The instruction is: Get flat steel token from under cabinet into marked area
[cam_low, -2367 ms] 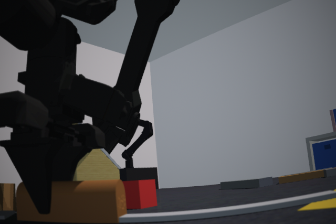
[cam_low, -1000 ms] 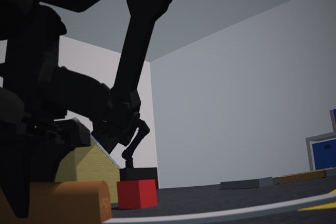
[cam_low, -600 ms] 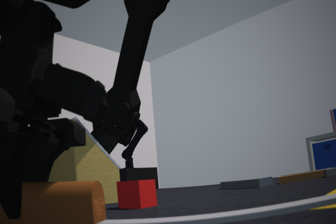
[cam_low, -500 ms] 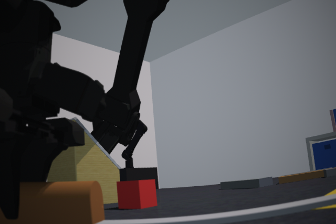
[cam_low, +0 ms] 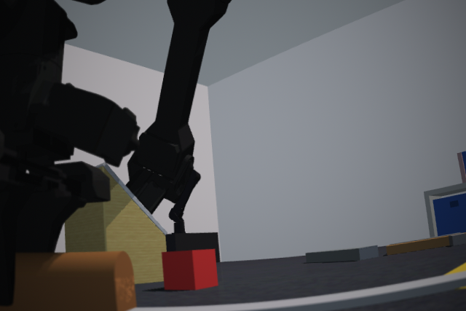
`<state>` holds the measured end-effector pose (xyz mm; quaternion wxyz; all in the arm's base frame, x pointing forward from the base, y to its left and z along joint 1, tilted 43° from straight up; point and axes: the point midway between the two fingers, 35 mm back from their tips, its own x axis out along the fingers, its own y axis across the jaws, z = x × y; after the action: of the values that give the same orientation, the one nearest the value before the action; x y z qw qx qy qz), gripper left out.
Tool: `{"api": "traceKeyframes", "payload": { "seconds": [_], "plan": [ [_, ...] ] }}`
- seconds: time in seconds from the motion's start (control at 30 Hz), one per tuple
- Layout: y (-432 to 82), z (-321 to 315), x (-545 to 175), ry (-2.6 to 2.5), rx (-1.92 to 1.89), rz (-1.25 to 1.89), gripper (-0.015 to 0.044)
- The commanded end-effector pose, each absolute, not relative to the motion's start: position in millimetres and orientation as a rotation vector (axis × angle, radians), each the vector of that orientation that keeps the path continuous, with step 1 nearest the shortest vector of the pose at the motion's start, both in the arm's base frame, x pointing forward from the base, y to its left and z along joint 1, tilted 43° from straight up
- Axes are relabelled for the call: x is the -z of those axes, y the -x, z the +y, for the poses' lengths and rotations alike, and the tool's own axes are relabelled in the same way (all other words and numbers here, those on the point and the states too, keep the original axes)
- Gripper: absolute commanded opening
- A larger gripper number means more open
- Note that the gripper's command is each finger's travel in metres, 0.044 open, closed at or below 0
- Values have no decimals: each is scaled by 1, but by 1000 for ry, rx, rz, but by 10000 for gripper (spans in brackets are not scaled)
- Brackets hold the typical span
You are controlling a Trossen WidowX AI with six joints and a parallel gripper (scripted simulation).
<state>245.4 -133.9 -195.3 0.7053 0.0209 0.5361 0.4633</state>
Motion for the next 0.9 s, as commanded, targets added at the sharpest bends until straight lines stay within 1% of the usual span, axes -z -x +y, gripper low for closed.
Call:
{"api": "traceKeyframes", "payload": {
  "seconds": [0.0, 0.87],
  "plan": [
    [-250, -138, 195, -37, -1017, 1195, 0],
    [-281, -118, 178, -39, -1019, 1192, 0]
  ]
}}
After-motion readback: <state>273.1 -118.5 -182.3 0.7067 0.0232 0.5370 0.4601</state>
